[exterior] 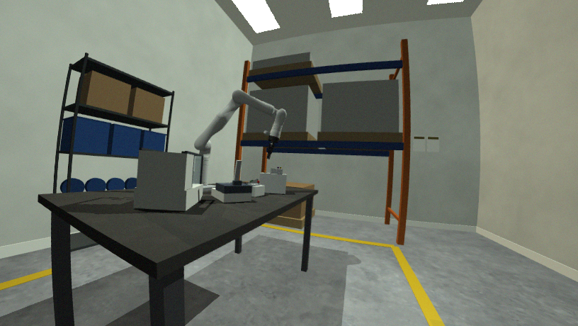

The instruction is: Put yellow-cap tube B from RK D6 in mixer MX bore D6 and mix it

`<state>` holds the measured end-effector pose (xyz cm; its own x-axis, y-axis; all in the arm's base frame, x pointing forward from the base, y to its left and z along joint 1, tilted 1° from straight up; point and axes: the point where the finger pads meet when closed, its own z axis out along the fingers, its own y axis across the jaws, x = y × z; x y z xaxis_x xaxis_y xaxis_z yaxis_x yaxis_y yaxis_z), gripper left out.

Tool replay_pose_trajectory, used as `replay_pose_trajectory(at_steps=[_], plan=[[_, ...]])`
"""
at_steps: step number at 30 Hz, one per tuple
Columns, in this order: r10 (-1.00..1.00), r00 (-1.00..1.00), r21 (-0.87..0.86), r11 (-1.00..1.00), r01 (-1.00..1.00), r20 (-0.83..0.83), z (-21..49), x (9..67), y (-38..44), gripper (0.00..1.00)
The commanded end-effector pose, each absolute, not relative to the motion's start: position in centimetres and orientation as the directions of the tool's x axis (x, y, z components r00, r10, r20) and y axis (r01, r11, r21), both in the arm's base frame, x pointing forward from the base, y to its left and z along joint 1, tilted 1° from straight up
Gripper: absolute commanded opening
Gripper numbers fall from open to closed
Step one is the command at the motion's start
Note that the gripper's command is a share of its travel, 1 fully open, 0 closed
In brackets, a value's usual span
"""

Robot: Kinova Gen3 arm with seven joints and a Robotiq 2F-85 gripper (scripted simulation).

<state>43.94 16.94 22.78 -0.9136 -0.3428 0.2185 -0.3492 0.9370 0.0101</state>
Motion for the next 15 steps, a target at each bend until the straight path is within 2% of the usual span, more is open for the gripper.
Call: replay_pose_trajectory(at_steps=[1,15], plan=[[-0.343,-0.914,0.01,0.937,-0.349,0.216,22.9,42.9,16.7,0.42],[-0.343,-0.914,0.01,0.937,-0.349,0.216,22.9,39.1,15.6,0.42]])
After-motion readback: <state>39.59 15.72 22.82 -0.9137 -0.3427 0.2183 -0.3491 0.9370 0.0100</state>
